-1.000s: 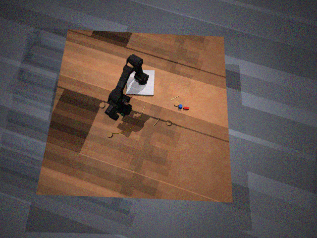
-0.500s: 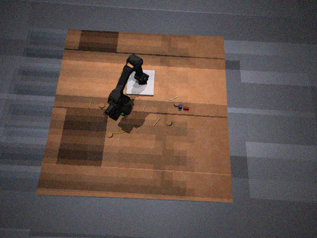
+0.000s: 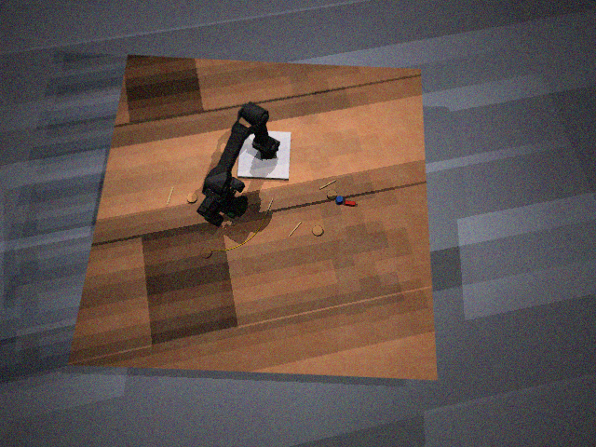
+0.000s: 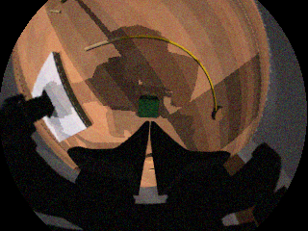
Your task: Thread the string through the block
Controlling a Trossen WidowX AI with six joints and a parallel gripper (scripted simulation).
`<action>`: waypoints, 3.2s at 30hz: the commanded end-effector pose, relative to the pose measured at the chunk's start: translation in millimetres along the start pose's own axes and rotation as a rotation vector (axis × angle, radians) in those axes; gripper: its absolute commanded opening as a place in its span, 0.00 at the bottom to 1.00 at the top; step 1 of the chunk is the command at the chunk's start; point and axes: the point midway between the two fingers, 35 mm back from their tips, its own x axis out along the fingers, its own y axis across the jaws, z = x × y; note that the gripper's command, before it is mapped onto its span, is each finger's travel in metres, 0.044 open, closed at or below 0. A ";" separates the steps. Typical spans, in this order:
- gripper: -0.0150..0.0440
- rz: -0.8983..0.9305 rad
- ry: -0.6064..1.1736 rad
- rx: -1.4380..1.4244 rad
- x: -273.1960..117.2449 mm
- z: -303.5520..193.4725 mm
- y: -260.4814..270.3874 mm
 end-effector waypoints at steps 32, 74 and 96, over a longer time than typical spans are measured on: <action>1.00 -0.006 -0.019 -1.720 -0.6 125.1 71.5; 0.46 -0.006 -0.019 -1.720 28.3 126.4 70.1; 0.46 -0.006 -0.019 -1.720 59.6 125.9 72.3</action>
